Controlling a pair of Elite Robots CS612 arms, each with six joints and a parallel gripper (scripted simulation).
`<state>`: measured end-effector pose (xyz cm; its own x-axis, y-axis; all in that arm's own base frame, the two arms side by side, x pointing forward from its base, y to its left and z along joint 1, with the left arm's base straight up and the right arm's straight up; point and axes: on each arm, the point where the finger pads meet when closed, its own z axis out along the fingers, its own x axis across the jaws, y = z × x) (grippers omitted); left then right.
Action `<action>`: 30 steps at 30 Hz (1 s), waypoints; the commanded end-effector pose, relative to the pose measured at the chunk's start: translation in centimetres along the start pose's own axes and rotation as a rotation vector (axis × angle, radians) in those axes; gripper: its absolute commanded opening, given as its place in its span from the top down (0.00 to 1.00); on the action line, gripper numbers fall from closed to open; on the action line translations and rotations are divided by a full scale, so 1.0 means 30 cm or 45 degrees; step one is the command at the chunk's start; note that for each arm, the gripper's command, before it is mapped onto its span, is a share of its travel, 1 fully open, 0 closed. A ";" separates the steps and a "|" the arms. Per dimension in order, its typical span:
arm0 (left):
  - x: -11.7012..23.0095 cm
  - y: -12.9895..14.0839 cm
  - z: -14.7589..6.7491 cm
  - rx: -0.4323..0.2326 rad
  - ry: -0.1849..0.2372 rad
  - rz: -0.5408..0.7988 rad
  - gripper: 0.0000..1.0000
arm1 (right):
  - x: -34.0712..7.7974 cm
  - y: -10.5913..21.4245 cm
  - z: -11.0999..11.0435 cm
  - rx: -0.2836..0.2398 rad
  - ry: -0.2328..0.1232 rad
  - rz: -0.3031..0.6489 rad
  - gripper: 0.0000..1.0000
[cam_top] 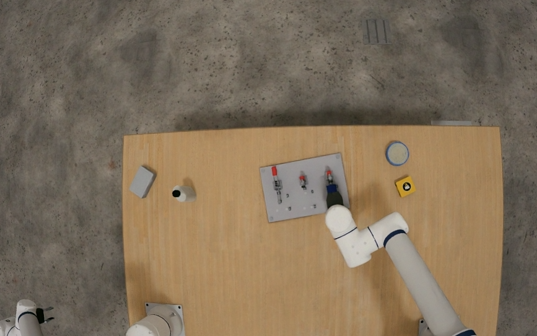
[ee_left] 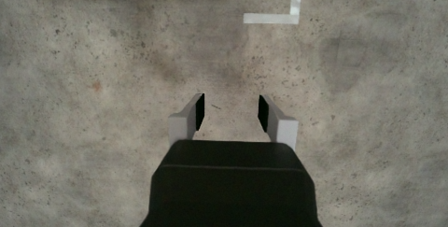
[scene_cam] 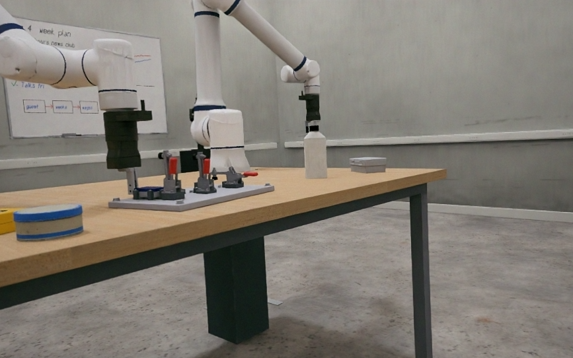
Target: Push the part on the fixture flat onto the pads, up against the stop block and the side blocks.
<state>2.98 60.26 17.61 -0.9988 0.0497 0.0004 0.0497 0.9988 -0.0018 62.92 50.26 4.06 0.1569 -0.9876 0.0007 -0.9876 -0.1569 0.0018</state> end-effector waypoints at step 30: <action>-0.001 0.002 -0.003 -0.002 -0.001 0.000 0.00 | -0.001 -0.017 -0.004 0.002 -0.001 0.000 1.00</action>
<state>2.98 60.26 17.61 -0.9988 0.0497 0.0004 0.0497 0.9988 -0.0018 63.32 50.32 4.05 0.1569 -0.9876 0.0007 -0.9876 -0.1569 0.0019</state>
